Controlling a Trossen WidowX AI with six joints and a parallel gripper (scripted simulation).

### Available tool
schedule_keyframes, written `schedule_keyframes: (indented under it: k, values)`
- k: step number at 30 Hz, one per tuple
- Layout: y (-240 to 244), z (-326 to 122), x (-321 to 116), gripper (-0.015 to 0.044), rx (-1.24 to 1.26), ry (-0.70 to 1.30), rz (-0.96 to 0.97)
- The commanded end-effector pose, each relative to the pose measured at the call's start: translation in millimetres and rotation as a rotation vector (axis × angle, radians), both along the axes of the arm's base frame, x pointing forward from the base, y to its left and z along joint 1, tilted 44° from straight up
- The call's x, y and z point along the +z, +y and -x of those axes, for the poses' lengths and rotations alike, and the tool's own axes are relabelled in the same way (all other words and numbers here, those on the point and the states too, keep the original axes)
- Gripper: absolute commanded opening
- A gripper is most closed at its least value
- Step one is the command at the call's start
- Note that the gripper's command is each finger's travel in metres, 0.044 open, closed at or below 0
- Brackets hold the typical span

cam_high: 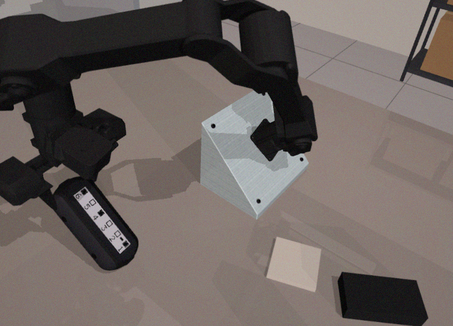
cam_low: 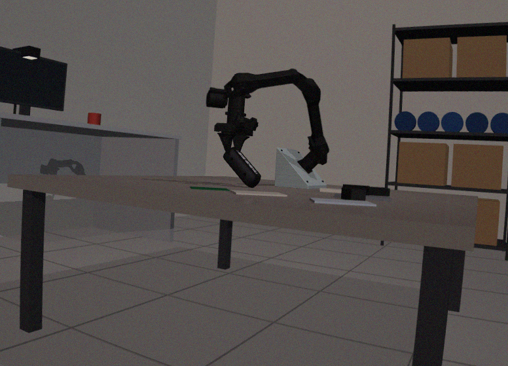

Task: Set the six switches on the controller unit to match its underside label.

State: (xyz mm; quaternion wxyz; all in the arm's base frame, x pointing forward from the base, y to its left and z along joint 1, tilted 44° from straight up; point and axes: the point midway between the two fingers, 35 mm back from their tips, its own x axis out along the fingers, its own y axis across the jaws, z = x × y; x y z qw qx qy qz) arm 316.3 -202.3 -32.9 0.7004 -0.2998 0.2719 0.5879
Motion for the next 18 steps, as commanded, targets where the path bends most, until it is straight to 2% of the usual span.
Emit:
schedule_keyframes:
  k: [1,18]
  values:
    - [3.3,0.6,4.9,0.0336,-0.003,0.002,-0.010]
    - [8.0,1.2,16.9,0.0336,-0.003,0.003,-0.010]
